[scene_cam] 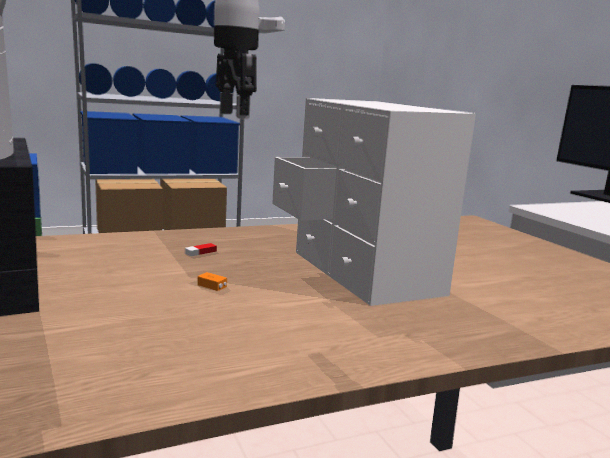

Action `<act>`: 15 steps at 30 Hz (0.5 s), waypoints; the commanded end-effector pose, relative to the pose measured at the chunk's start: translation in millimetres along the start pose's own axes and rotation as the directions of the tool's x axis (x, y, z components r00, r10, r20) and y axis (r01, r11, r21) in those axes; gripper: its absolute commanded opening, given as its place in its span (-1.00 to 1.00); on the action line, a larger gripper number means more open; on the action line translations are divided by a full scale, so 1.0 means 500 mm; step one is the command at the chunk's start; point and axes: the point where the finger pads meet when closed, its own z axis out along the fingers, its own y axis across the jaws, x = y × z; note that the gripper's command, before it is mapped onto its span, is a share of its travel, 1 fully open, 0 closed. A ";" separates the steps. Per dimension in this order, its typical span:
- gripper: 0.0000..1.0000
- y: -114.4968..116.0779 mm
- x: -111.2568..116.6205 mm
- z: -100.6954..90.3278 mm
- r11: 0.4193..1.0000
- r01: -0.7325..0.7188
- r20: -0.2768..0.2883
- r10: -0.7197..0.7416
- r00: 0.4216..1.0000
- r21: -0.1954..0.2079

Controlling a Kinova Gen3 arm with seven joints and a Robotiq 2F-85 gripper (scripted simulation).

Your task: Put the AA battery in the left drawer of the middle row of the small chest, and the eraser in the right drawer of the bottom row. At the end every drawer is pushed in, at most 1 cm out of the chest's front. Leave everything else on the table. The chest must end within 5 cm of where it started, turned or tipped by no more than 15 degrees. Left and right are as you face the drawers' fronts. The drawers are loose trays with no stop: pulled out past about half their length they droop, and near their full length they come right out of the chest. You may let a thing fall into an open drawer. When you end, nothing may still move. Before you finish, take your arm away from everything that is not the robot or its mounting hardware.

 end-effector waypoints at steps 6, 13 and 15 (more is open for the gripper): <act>1.00 0.000 0.001 -0.001 1.000 0.000 -0.002 0.000 1.000 0.000; 1.00 -0.028 -0.061 0.004 1.000 0.001 -0.003 -0.001 1.000 0.003; 1.00 -0.039 -0.097 0.007 1.000 0.001 -0.003 -0.001 1.000 0.004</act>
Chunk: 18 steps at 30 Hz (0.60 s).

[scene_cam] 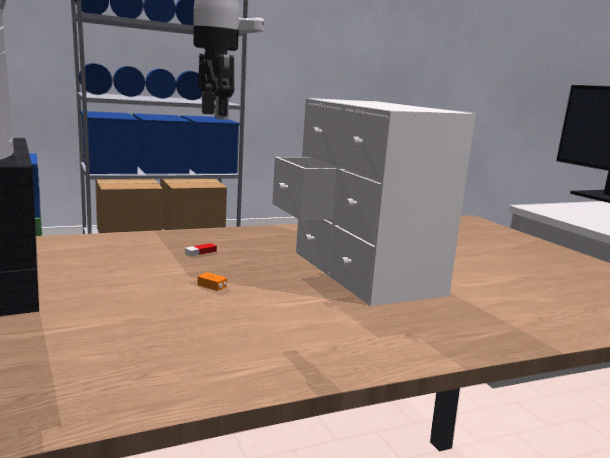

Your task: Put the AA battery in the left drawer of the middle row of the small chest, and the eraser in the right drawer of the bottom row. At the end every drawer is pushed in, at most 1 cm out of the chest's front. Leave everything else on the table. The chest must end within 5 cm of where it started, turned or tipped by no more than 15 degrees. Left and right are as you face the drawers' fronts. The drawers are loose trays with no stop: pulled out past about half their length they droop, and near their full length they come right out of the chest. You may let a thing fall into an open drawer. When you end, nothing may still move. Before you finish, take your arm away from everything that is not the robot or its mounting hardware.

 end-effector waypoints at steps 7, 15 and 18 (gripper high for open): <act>1.00 -0.021 -0.113 0.011 0.999 0.032 -0.003 -0.032 0.999 -0.009; 1.00 -0.021 -0.133 0.015 0.999 0.031 -0.003 -0.031 1.000 -0.012; 1.00 -0.019 -0.131 0.019 0.999 0.028 -0.008 -0.029 1.000 -0.018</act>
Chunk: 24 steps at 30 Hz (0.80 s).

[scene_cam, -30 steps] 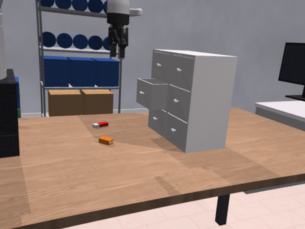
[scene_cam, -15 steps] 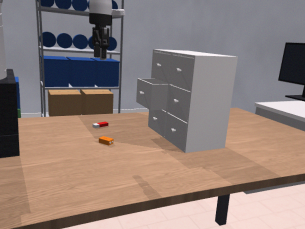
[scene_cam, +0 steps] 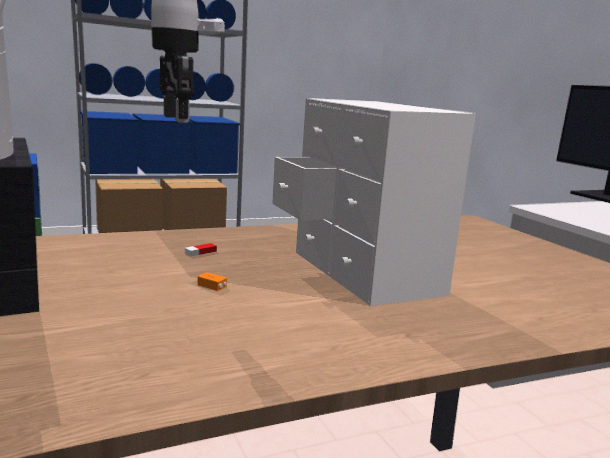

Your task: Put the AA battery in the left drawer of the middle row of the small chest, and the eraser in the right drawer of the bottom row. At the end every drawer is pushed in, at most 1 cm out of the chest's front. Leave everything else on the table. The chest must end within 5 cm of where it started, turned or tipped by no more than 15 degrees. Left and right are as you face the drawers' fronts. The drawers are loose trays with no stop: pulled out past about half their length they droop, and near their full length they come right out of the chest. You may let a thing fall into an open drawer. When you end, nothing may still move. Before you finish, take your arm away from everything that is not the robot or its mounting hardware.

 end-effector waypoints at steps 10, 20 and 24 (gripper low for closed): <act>1.00 0.018 0.019 0.043 0.997 -0.024 -0.061 0.020 0.998 -0.068; 1.00 0.053 0.062 0.117 0.982 -0.079 -0.214 0.041 0.976 -0.173; 1.00 0.068 0.089 0.151 0.972 -0.108 -0.322 0.035 0.946 -0.210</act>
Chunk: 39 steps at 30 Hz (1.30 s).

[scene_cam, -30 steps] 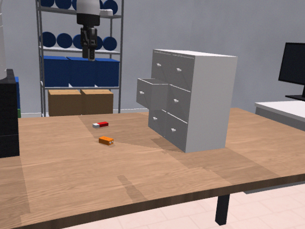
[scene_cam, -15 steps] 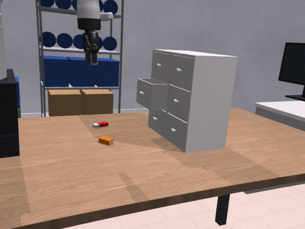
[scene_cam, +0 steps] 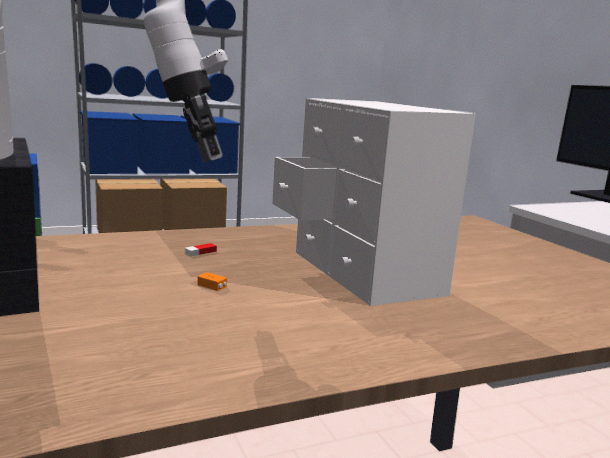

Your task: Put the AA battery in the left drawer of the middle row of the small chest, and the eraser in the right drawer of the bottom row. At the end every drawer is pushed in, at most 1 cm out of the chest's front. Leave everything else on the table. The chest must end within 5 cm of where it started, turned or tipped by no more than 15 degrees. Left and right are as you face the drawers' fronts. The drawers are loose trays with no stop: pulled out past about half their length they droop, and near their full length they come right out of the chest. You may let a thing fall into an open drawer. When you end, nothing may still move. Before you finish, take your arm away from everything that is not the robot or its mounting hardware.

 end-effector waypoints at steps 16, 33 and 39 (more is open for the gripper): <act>1.00 -0.058 0.025 0.078 0.998 0.019 -0.404 0.005 0.915 0.057; 1.00 -0.109 0.023 0.064 0.976 0.058 -0.523 0.061 0.850 0.209; 1.00 -0.111 0.023 0.063 0.975 0.060 -0.526 0.064 0.848 0.216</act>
